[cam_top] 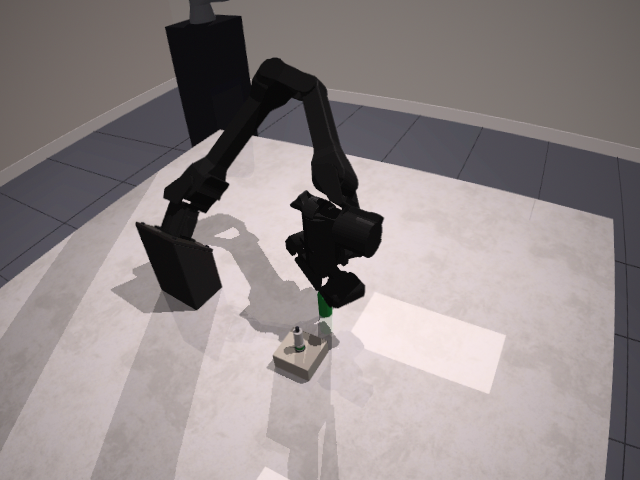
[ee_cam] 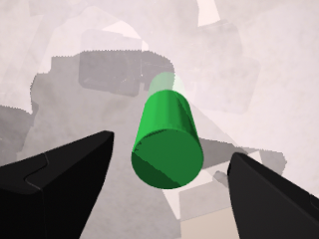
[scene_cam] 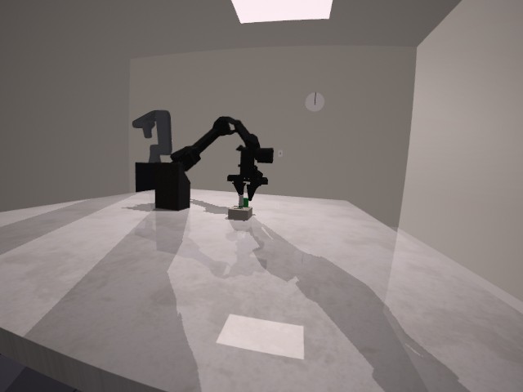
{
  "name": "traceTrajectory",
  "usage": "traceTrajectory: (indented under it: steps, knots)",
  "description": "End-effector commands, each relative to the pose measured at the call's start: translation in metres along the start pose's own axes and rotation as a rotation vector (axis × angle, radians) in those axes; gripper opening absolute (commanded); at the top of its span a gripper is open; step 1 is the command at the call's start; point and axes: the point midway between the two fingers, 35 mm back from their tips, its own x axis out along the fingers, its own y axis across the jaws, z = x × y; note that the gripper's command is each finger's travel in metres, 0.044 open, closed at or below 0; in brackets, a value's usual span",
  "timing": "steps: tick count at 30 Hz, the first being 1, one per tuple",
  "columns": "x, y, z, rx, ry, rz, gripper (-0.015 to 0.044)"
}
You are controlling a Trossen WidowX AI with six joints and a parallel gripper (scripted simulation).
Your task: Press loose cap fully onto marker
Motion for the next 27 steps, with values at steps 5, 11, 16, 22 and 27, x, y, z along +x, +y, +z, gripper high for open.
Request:
traceTrajectory:
  steps: [5,11,16,22,27]
  knots:
    - [0.014,0.001,0.0,0.006,-0.005,0.003,0.0236]
    - [0.024,0.002,0.0,0.006,-0.006,0.004,0.0236]
    - [0.029,0.002,0.0,0.006,-0.007,0.004,0.0236]
    - [0.029,0.003,0.0,0.006,-0.007,0.004,0.0099]
    - [0.029,0.002,0.0,0.006,-0.007,0.004,0.0065]
